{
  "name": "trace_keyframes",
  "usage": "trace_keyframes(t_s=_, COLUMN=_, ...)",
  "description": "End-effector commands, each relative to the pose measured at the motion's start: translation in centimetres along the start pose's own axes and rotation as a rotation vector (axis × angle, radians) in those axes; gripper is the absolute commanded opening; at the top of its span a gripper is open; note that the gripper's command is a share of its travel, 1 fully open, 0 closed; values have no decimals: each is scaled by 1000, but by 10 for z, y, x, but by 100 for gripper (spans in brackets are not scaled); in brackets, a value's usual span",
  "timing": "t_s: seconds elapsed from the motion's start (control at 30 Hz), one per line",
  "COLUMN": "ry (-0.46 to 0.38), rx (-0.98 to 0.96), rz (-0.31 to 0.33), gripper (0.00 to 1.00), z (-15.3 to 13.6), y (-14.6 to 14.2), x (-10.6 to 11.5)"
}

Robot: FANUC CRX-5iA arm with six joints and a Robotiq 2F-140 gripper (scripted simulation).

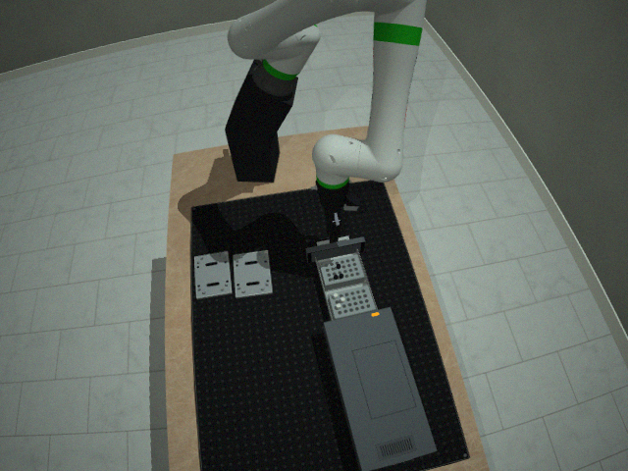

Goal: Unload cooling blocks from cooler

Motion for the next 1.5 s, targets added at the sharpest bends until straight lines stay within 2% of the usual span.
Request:
trace_keyframes(t_s=0.0, ry=0, rx=0, rz=-1, gripper=34, z=0, y=-1, x=1)
trace_keyframes(t_s=1.47, ry=0, rx=0, rz=-1, gripper=34, z=-2, y=-12, x=0)
Point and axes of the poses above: the point where the finger pads meet when closed, its own x axis back along the fingers, its own y axis across the jaws, z = x × y, the point moved 9 cm from there along x, back along the fingers, and after that the axes turned 8 degrees about -x, right-handed, at the moved point
